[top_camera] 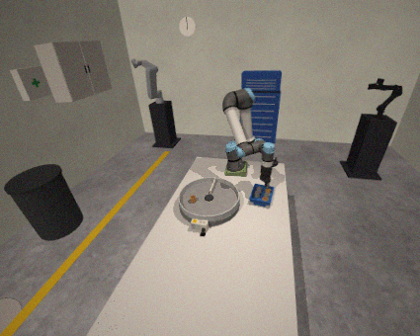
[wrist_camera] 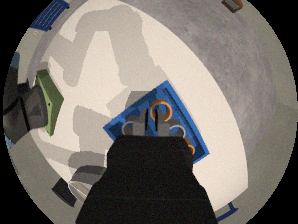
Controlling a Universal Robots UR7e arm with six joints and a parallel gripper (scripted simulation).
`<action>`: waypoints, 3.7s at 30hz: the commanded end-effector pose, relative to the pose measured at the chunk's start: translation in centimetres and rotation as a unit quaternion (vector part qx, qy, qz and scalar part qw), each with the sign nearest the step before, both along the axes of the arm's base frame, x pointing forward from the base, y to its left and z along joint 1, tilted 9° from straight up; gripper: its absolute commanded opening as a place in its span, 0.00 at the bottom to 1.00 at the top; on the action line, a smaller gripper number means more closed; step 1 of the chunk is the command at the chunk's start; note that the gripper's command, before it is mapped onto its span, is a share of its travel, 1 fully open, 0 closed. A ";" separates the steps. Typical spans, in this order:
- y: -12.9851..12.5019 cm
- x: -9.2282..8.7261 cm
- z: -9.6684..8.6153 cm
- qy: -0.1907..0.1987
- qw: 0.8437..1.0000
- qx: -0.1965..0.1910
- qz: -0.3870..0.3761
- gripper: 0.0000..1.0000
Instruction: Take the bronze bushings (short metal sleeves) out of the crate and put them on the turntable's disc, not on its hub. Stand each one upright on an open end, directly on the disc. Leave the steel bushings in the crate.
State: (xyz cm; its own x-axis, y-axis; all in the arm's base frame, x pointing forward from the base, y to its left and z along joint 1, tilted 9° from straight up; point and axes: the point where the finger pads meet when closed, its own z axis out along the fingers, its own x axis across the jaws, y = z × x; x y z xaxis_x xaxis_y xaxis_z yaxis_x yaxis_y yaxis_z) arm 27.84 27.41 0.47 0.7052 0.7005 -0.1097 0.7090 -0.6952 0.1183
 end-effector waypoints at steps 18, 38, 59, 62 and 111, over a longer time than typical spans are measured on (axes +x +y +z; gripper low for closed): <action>-0.1 0.1 -0.9 -0.001 1.000 0.001 0.000 0.36; -0.1 0.1 -1.0 -0.001 1.000 0.001 0.000 0.36; -0.2 0.1 -1.6 -0.001 1.000 0.001 0.000 0.36; -0.2 0.1 -1.6 -0.001 1.000 0.001 0.000 0.36; -0.6 0.2 -4.0 -0.001 1.000 0.001 0.000 0.36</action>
